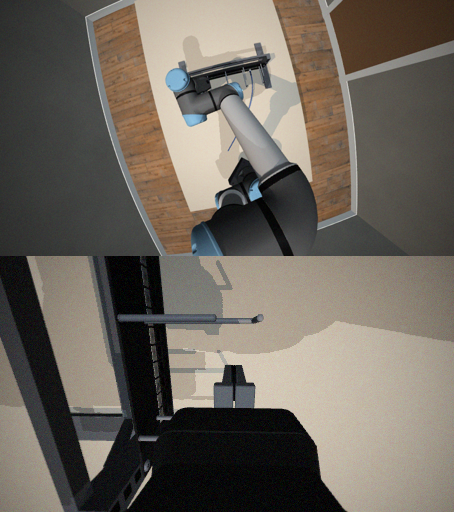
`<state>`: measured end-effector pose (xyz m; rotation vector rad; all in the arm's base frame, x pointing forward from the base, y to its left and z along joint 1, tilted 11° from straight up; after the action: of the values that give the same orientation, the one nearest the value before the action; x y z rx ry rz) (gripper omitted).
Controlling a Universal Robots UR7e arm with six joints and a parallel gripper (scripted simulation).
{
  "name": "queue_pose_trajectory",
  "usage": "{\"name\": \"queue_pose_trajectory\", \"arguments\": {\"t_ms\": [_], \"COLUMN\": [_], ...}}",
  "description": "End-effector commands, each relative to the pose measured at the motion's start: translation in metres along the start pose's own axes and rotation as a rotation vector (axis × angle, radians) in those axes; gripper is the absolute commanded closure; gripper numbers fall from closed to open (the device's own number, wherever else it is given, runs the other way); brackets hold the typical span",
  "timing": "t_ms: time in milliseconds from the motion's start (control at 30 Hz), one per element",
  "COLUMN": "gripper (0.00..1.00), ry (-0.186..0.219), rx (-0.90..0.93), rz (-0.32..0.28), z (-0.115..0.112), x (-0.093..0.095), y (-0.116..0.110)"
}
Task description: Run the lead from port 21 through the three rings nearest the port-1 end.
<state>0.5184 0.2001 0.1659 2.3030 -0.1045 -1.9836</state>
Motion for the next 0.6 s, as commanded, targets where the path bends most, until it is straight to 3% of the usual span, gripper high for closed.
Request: {"name": "queue_pose_trajectory", "arguments": {"t_ms": [0,567], "gripper": [1.0,1.0], "ry": [0.002,0.002], "rx": [0.0,0.0], "rz": [0.0,0.0], "z": [-0.002,-0.024], "x": [-0.001,-0.001], "y": [0.0,-0.001]}}
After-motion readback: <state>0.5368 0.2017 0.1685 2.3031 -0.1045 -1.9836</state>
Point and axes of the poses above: the point where the finger pads meet when closed, its own x axis out along the fingers, its own z axis across the jaws, y = z × x, the point moved 9 cm from there along -x, back along the fingers, and after that the axes turned 3 degrees about x, right-handed, at the moved point
